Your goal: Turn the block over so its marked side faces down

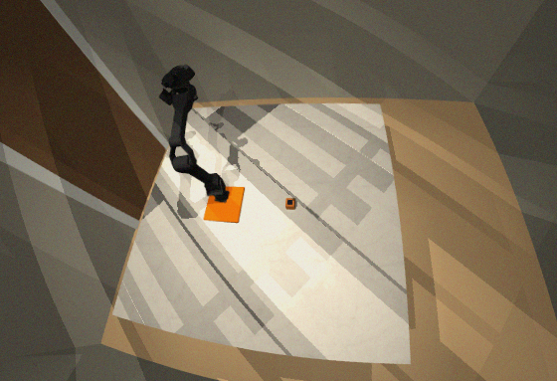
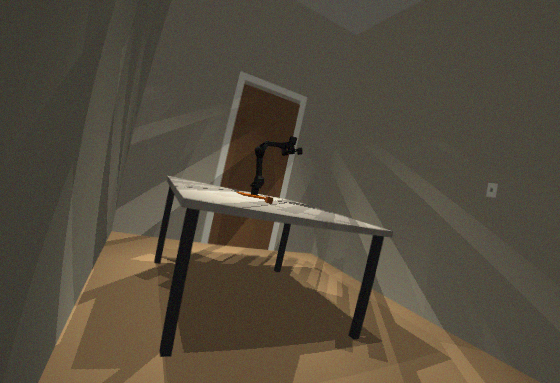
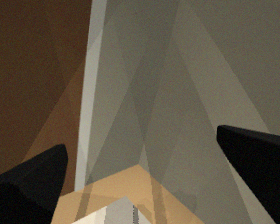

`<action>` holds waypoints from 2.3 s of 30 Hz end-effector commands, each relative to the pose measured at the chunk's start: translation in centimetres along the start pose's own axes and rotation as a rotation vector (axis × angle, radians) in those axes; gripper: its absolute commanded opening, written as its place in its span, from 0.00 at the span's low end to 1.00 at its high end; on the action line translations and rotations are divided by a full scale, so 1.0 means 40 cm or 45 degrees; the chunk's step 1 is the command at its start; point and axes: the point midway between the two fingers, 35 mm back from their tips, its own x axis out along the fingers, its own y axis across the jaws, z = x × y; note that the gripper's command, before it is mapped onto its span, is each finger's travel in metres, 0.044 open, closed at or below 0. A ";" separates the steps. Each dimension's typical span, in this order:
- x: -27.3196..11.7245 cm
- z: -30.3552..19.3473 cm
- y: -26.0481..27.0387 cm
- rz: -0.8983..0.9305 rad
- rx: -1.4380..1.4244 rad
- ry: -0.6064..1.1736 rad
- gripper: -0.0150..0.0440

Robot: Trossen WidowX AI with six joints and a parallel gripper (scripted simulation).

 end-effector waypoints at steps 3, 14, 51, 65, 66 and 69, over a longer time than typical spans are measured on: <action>-0.088 -0.145 -0.177 -0.298 0.205 0.209 1.00; -0.409 -0.426 -0.410 -0.886 0.649 0.553 1.00; -1.526 -0.891 0.224 -2.265 2.651 1.107 1.00; -1.523 -1.006 0.269 -2.267 2.658 1.107 1.00; -1.522 -1.009 0.270 -2.267 2.658 1.107 1.00; -1.522 -1.011 0.271 -2.267 2.658 1.107 1.00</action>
